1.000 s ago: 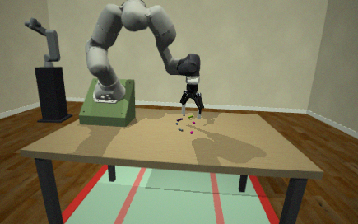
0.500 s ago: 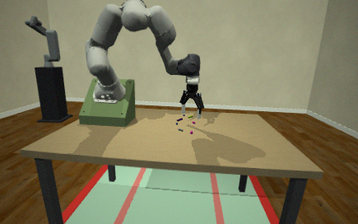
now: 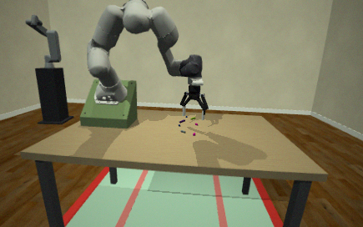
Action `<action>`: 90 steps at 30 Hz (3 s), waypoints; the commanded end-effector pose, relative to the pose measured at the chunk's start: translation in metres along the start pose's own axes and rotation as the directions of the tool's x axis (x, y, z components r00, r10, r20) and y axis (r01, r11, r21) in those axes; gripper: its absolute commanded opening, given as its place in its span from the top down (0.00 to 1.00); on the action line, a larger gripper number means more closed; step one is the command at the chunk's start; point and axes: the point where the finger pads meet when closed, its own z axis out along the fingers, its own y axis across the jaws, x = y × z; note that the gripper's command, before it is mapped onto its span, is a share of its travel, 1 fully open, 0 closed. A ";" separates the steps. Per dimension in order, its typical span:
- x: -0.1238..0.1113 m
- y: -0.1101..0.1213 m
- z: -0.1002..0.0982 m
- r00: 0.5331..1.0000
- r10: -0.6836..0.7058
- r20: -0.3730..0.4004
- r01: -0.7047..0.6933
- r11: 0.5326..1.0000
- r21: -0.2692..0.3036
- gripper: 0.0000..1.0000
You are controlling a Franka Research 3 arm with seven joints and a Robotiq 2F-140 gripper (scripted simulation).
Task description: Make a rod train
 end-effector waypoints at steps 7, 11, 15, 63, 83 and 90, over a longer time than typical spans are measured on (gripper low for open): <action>0.002 -0.001 0.000 0.969 -0.247 -0.006 0.247 0.969 -0.011 0.00; 0.002 0.000 0.001 0.947 -0.321 -0.005 0.321 0.947 -0.012 0.00; 0.002 0.000 0.001 0.924 -0.382 -0.005 0.382 0.924 -0.012 0.00; 0.002 0.001 0.001 0.405 -0.914 0.006 0.914 0.405 -0.013 0.00; 0.002 0.001 0.001 0.103 -0.995 0.010 0.995 0.103 -0.011 0.00; 0.002 0.001 0.001 -0.008 -1.000 0.011 1.000 -0.008 -0.010 0.00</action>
